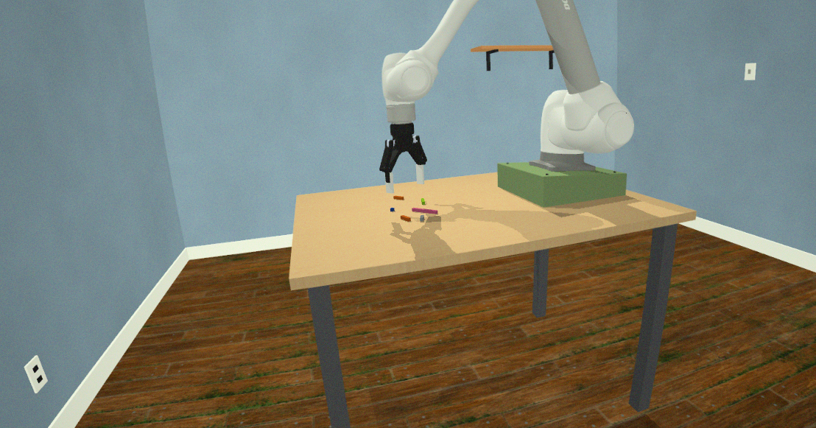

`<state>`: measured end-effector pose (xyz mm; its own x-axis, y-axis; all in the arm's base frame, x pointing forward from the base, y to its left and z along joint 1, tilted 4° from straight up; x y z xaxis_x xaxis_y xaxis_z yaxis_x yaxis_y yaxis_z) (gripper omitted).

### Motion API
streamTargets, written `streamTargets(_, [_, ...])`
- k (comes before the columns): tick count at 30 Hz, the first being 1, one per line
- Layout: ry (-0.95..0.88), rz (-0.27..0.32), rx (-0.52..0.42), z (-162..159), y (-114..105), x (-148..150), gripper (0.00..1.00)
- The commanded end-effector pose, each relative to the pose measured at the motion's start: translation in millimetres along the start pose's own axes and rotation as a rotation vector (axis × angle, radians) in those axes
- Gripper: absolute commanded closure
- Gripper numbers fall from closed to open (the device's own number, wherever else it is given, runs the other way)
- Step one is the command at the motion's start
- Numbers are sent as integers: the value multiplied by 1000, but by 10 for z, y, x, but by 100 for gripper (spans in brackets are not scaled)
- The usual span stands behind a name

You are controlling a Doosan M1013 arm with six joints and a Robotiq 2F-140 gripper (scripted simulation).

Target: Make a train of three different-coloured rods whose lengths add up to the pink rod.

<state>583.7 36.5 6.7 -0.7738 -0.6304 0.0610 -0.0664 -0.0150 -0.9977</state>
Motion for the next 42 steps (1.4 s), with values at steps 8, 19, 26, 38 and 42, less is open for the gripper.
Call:
streamTargets(8, [402, -7, 7, 84, 17, 243, 0])
streamTargets(19, [601, -7, 8, 129, 17, 345, 0])
streamTargets(26, [601, -7, 8, 129, 17, 345, 0])
streamTargets(38, [601, -7, 8, 129, 17, 345, 0])
streamTargets(42, [601, -7, 8, 129, 17, 345, 0])
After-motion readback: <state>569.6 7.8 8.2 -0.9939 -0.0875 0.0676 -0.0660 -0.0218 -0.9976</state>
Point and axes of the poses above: the point where the finger pads meet when closed, its own y axis out along the fingers, its own x axis across the jaws, z = x × y, the point moved 5 cm from there along -y, back along the fingers, and after that the axes turned 1 degree about -y, right-handed, at the moved point
